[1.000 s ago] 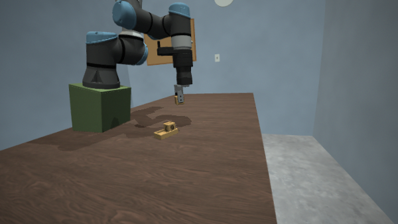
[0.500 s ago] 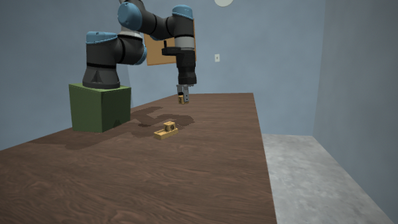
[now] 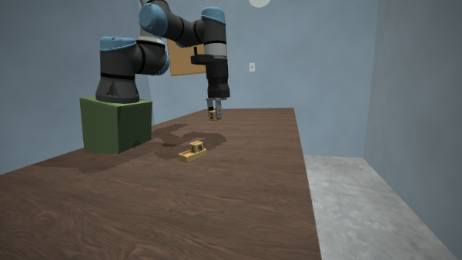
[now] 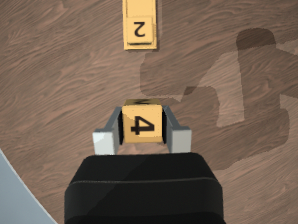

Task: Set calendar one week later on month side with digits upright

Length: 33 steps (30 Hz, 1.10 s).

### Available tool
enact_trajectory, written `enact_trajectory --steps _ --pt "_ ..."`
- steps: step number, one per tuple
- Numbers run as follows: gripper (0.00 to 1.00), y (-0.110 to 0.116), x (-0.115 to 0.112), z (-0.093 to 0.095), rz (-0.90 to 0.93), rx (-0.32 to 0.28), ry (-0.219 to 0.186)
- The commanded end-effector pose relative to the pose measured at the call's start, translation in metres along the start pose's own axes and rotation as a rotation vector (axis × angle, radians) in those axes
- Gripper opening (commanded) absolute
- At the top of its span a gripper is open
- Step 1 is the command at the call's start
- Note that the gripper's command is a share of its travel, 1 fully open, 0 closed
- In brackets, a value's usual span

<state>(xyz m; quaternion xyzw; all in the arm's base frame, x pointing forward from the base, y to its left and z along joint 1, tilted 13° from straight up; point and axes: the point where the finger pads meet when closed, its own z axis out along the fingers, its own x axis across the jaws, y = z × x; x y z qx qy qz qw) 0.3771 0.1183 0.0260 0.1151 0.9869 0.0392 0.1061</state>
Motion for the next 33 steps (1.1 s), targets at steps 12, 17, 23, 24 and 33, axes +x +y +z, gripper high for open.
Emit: enact_trajectory --steps 12,17,23,24,33 --pt "0.6 0.001 0.0 0.0 -0.009 0.0 -0.001" --pt "0.6 0.001 0.0 0.001 -0.009 0.0 -0.001" --pt "0.6 0.001 -0.001 0.008 -0.009 0.0 -0.001" --pt "0.6 0.001 -0.001 0.008 -0.009 0.0 -0.001" --pt "0.6 0.001 -0.001 0.029 -0.009 0.0 -0.001"
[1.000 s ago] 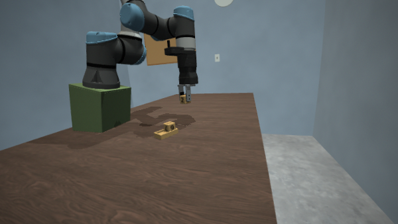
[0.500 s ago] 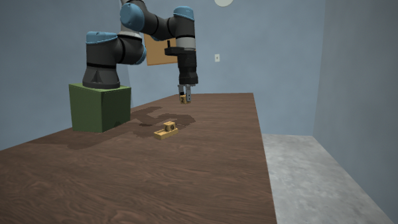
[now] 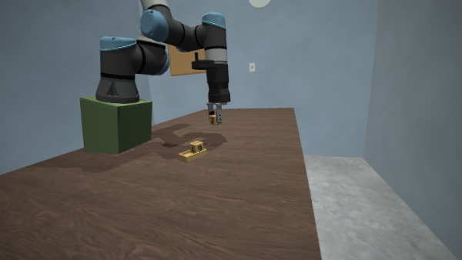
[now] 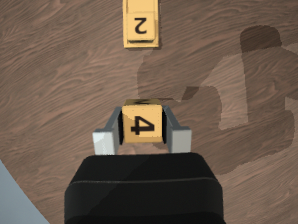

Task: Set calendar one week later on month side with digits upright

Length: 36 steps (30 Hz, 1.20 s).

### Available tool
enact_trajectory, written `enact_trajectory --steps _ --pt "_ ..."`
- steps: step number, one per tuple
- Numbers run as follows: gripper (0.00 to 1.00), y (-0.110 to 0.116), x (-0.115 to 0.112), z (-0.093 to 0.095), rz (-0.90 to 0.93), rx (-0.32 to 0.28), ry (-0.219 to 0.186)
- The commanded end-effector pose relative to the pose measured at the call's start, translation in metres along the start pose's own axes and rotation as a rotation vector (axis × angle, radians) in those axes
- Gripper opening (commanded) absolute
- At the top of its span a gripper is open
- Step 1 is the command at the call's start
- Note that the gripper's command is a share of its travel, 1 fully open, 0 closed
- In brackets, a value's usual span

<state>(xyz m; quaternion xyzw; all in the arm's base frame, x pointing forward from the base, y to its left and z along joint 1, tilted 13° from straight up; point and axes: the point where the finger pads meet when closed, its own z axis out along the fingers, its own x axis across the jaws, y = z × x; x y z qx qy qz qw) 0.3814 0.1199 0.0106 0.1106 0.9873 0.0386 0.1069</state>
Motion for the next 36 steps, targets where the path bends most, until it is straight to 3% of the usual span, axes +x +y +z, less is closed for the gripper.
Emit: enact_trajectory --steps 1,21,36 --pt "0.6 0.0 0.0 0.017 0.0 0.0 0.0" --pt "0.6 0.001 0.0 0.072 0.0 0.0 0.0" --pt "0.6 0.001 0.0 0.08 0.0 0.0 0.0"
